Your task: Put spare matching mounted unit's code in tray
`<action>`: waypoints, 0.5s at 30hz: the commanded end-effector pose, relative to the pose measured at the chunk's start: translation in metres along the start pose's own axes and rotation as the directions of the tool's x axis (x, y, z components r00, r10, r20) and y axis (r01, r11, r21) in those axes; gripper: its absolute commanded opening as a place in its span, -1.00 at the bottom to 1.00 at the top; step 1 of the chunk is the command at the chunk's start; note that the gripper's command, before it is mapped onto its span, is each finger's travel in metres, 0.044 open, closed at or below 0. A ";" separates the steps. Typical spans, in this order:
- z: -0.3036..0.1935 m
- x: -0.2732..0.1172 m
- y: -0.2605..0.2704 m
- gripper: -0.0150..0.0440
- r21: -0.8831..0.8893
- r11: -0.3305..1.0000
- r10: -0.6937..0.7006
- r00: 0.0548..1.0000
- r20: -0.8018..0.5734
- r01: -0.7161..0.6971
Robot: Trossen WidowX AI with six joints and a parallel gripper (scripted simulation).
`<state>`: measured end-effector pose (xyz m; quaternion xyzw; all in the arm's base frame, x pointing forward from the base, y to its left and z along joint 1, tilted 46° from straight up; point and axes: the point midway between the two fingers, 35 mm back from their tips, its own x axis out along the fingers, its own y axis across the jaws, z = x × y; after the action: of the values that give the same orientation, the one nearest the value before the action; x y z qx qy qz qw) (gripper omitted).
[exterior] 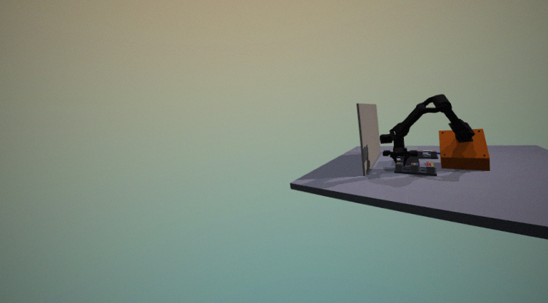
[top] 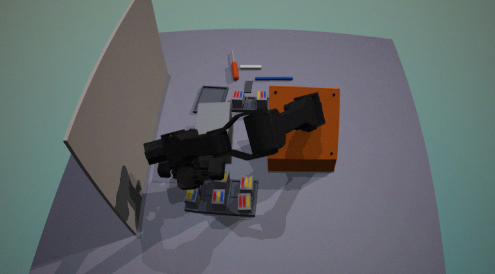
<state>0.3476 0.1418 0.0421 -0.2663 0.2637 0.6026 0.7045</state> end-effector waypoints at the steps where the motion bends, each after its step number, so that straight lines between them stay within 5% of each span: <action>1: 0.000 0.000 0.000 -0.49 0.000 1.000 0.000 1.000 0.000 0.000; 15: -0.001 -0.063 -0.002 -0.49 0.003 1.000 -0.001 1.000 -0.009 0.001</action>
<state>0.3415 0.1107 0.0667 -0.2657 0.2735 0.6031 0.7006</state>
